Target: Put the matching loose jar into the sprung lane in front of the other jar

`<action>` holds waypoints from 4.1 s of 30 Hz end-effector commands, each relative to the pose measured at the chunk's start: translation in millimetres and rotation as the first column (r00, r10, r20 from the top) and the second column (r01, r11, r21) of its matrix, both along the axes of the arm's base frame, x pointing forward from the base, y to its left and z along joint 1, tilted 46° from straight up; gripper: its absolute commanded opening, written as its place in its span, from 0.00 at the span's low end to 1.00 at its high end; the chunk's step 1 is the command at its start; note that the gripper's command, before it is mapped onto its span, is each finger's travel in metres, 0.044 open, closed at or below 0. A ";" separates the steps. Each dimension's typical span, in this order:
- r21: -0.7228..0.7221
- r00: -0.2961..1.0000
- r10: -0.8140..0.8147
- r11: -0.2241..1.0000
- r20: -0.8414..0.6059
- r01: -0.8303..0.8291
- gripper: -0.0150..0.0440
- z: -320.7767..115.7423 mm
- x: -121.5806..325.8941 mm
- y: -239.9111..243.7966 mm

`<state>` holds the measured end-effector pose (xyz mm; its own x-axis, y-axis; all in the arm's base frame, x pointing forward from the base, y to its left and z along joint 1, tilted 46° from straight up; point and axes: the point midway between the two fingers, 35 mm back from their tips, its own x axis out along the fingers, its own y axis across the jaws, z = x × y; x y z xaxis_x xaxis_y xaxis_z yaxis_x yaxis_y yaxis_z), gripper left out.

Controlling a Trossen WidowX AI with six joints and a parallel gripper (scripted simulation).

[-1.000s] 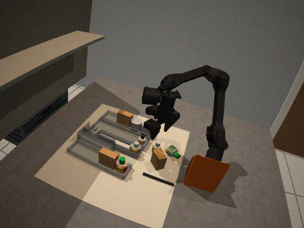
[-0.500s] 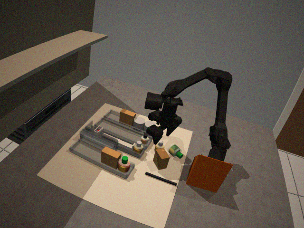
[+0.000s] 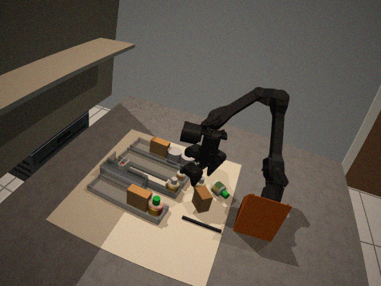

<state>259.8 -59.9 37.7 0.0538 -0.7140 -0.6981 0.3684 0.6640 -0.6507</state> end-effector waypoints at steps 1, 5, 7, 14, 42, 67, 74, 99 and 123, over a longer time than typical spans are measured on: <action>-0.005 1.000 -0.001 1.000 -0.006 0.001 1.00 -5.0 -1.0 -6.0; -0.006 1.000 -0.001 1.000 -0.006 0.001 1.00 -9.2 -0.8 -10.6; -0.006 1.000 -0.001 1.000 -0.006 0.001 1.00 -11.3 -0.8 -12.9; -0.007 1.000 0.000 1.000 -0.006 0.000 0.91 -14.8 -0.9 -16.8; 0.006 1.000 0.002 1.000 -0.007 -0.002 0.25 24.0 6.7 33.4; 0.003 0.963 0.185 0.982 -0.195 -0.188 0.25 -8.9 29.6 68.1; 0.007 0.949 0.215 0.976 -0.229 -0.219 0.25 -22.6 33.5 66.2; 0.006 0.950 0.215 0.976 -0.229 -0.219 0.25 -37.2 40.6 50.3; 0.006 0.950 0.215 0.976 -0.228 -0.219 0.25 -36.5 52.2 50.3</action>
